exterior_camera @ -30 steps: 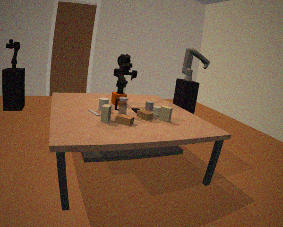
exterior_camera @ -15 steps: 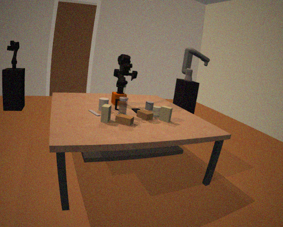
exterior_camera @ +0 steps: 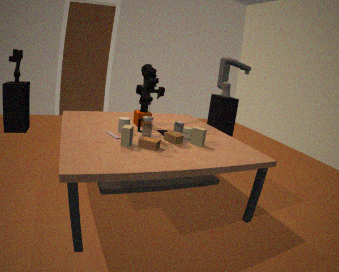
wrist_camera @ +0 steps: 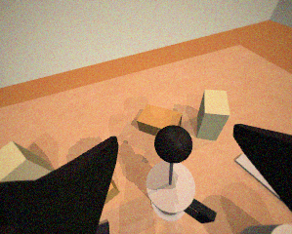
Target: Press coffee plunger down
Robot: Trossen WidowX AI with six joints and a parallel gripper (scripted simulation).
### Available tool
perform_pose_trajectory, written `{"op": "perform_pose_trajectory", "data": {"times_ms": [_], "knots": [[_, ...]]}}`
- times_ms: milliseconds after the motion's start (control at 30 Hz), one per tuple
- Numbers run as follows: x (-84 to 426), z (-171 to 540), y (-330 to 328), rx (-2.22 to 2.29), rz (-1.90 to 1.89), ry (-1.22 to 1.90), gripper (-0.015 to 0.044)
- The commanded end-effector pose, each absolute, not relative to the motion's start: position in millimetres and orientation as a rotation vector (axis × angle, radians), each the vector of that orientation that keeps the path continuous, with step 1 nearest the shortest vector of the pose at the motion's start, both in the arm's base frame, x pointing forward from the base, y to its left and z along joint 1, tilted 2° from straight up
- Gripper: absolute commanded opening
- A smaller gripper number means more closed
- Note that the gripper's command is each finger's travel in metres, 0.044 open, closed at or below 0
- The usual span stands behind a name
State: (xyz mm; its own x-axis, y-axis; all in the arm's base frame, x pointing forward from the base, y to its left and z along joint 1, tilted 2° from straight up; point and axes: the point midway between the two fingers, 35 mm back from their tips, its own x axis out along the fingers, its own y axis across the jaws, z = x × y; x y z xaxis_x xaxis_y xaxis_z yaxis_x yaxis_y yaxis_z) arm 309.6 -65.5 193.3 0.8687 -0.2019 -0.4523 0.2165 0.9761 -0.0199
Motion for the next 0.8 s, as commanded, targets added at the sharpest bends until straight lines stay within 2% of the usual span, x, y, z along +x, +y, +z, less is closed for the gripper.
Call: {"op": "perform_pose_trajectory", "data": {"times_ms": [0,333,767], "knots": [[312.8,189.4,-65.5,0.037,-0.214,0.476,0.0387],[312.8,189.4,-65.5,0.037,-0.214,0.476,0.0125],[313.4,187.8,-65.6,0.037,-0.214,0.476,0.0117]]}}
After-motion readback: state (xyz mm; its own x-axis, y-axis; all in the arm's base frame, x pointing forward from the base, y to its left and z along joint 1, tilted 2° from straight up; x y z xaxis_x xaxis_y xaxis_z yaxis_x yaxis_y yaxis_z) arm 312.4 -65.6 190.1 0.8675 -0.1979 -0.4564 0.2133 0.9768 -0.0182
